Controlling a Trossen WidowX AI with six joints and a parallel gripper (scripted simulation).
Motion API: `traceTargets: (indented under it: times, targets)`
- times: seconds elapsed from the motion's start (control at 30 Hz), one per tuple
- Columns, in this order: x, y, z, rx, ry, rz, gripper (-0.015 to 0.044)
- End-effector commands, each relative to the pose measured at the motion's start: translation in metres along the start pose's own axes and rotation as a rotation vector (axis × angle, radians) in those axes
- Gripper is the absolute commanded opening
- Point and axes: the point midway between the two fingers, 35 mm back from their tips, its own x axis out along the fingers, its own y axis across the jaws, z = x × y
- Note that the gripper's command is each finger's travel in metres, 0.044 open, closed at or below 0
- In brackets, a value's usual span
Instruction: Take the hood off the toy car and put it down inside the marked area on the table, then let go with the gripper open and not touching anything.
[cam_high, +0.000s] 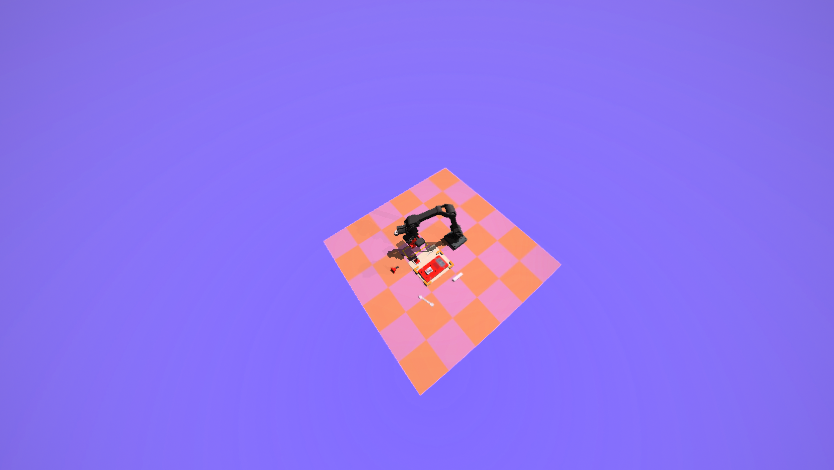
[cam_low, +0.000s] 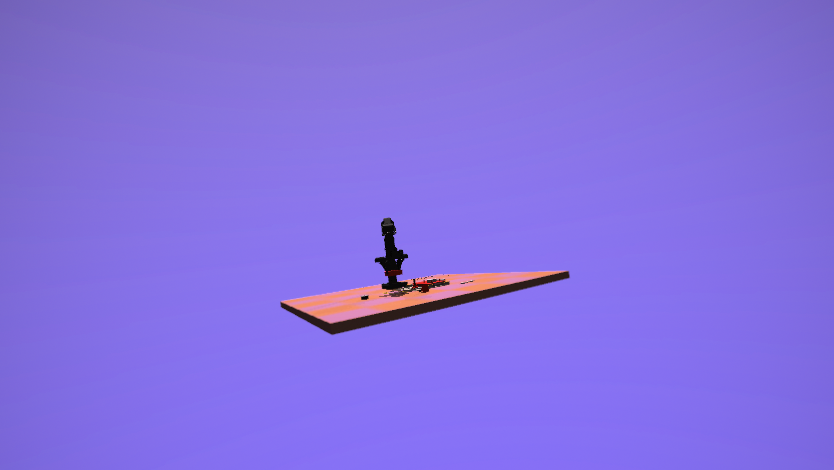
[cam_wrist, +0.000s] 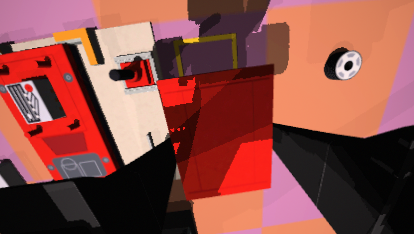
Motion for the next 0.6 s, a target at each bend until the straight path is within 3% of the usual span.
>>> traceTargets:
  times: [0.0,0.57]
  targets:
    - [0.001,-0.002,-0.002,-0.009,0.0,-0.003,0.0]
    - [0.016,-0.003,0.0,-0.009,0.0,-0.003,0.0]
